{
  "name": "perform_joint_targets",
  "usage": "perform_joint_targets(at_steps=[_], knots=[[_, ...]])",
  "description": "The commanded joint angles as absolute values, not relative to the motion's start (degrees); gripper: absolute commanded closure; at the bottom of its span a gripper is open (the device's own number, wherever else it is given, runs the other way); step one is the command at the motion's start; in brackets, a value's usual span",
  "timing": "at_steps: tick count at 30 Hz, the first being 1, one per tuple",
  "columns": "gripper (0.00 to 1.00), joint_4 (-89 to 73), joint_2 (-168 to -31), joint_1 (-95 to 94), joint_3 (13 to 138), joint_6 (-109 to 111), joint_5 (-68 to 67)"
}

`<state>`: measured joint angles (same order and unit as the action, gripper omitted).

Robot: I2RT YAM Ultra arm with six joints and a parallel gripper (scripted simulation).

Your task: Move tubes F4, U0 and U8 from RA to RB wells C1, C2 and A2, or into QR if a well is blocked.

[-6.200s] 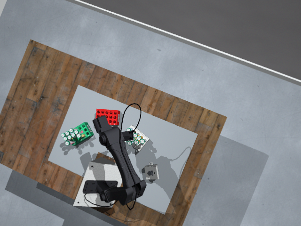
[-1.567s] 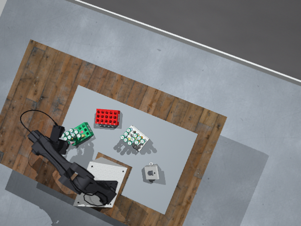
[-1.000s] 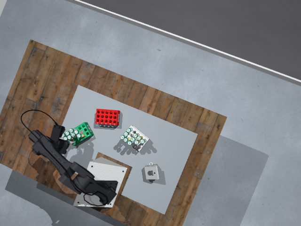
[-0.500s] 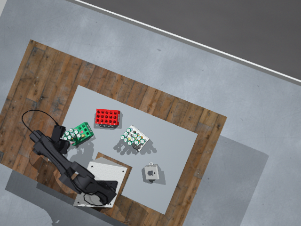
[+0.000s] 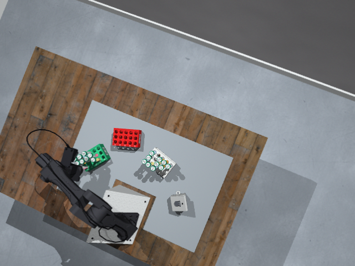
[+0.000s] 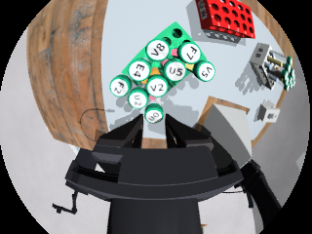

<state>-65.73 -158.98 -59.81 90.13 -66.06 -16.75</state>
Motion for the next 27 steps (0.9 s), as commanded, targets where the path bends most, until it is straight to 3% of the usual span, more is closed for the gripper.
perform_joint_targets(at_steps=[1, 11, 12, 27], knots=[[0.7, -64.3, -157.2, -60.0, 89.6, -65.6, -18.0], [0.7, -63.8, -157.3, -59.5, 88.7, -65.5, -18.1], [1.0, -63.8, -157.3, -59.5, 88.7, -65.5, -18.1], [1.0, -63.7, -157.2, -59.9, 89.7, -65.6, -18.1]])
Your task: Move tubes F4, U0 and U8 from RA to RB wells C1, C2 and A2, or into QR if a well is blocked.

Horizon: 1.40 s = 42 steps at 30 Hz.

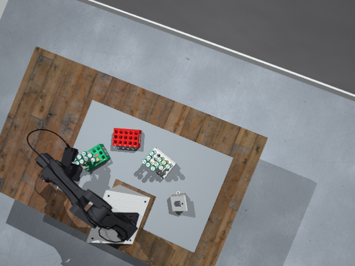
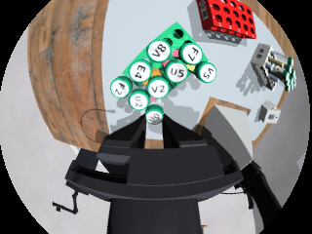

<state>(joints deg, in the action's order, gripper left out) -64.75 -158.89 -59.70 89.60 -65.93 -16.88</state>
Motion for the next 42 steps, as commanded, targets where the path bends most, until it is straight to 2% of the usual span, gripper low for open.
perform_joint_targets(at_steps=[1, 42], knots=[[1.0, -63.7, -157.2, -59.9, 89.7, -65.6, -18.1], [1.0, -70.6, -156.2, -62.0, 95.3, -67.4, -16.4]])
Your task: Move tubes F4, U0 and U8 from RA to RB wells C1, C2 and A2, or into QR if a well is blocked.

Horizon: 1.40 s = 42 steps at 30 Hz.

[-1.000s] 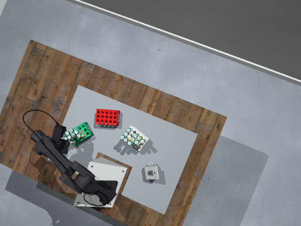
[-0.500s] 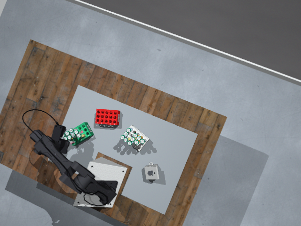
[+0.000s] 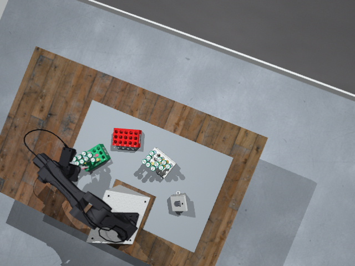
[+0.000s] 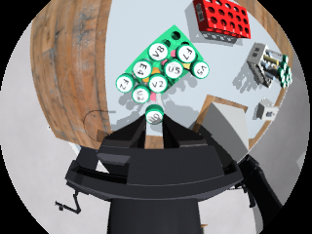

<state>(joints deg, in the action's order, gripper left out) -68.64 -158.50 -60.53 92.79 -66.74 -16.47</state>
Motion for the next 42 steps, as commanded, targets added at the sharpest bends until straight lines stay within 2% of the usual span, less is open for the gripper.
perform_joint_targets(at_steps=[1, 42], knots=[[1.0, -70.8, -156.2, -62.0, 95.4, -67.4, -16.4], [1.0, -78.5, -155.6, -63.6, 102.1, -68.6, -15.4]])
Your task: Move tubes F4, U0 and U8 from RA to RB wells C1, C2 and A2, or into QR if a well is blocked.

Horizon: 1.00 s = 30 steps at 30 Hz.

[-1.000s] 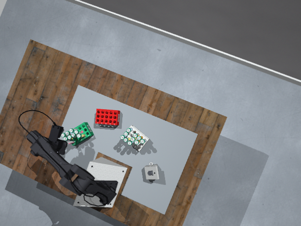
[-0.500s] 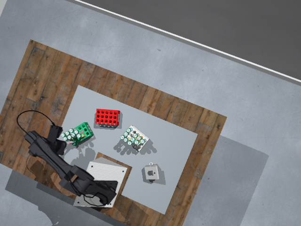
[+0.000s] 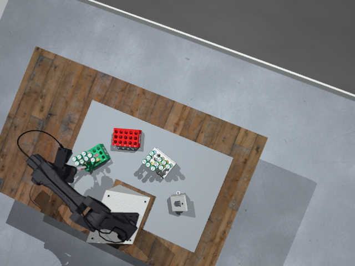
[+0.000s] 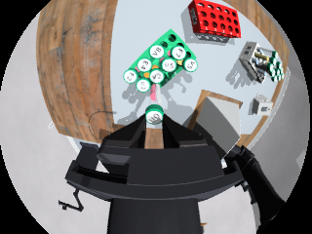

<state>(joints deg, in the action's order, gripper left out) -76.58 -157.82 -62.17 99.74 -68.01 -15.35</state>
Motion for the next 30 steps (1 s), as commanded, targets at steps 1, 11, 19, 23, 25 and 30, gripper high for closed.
perform_joint_targets(at_steps=[1, 11, 19, 23, 25, 30], knots=[[1.0, -78.7, -155.6, -63.6, 102.3, -68.6, -15.3], [1.0, -79.8, -154.9, -64.0, 100.2, -69.0, -14.8], [1.0, -77.4, -152.7, -64.5, 96.9, -69.3, -14.4], [1.0, -76.9, -151.2, -64.8, 94.8, -69.5, -14.2], [1.0, -76.6, -150.5, -65.0, 93.8, -69.7, -14.1], [1.0, -76.0, -148.8, -65.4, 91.3, -70.0, -13.7]])
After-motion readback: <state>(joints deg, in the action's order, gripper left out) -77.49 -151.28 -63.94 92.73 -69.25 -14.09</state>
